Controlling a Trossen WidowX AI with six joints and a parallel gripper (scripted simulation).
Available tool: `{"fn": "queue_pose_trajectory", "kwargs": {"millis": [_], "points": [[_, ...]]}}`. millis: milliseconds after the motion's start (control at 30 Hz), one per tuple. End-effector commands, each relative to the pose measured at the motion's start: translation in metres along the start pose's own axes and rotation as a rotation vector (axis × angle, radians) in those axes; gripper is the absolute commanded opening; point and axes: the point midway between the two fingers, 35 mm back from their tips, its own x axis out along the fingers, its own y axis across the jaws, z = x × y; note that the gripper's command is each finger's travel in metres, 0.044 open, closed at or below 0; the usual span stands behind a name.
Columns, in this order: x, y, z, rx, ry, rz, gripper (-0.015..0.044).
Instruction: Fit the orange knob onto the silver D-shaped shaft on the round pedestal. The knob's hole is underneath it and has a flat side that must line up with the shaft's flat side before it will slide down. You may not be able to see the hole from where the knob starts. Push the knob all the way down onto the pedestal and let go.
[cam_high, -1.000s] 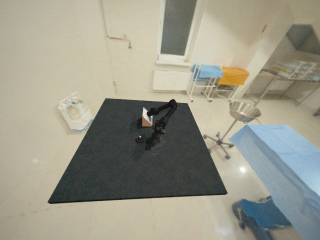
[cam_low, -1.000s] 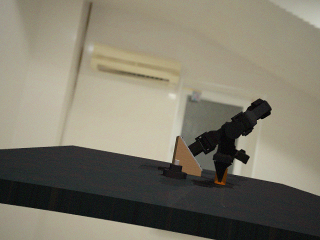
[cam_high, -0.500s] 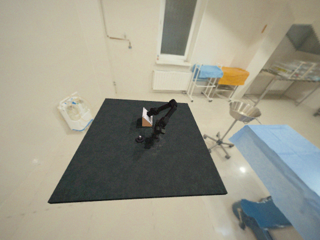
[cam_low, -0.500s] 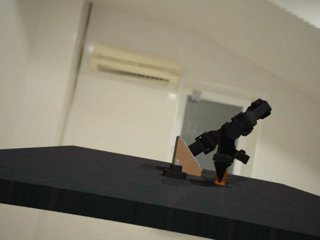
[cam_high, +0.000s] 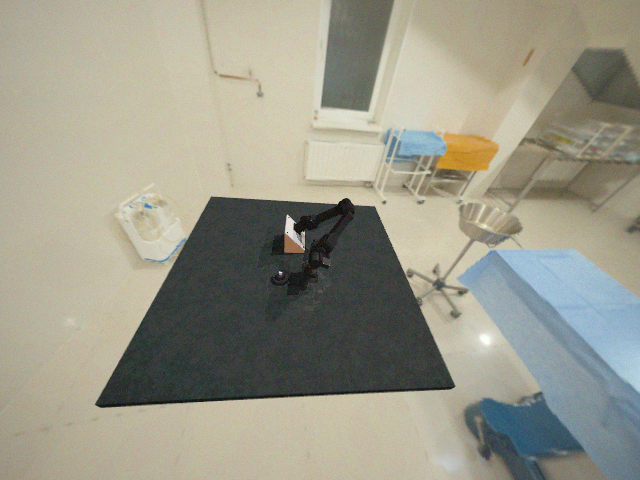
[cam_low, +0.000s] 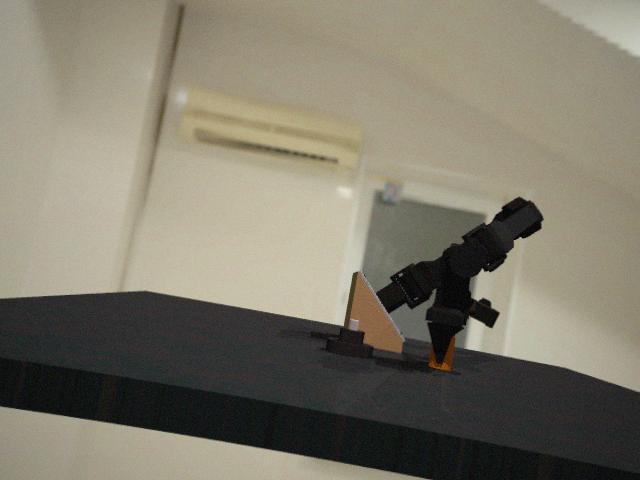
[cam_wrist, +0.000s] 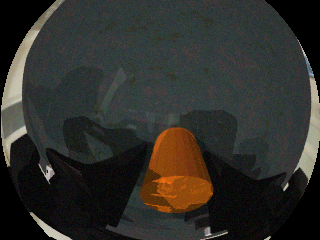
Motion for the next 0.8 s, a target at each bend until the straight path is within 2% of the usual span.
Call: {"fn": "queue_pose_trajectory", "kwargs": {"millis": [0,100,167,400,767], "points": [[-0.022,-0.003,-0.001,-0.001,0.004,-0.006,0.0319],[-0.069,-0.002,-0.001,0.002,0.003,-0.006,0.0398],[-0.08,0.0,-0.001,0.002,0.0,-0.006,0.044],[-0.079,0.0,-0.001,0.002,0.0,-0.006,0.044],[-0.056,-0.001,-0.002,0.002,0.001,-0.007,0.044]]}}
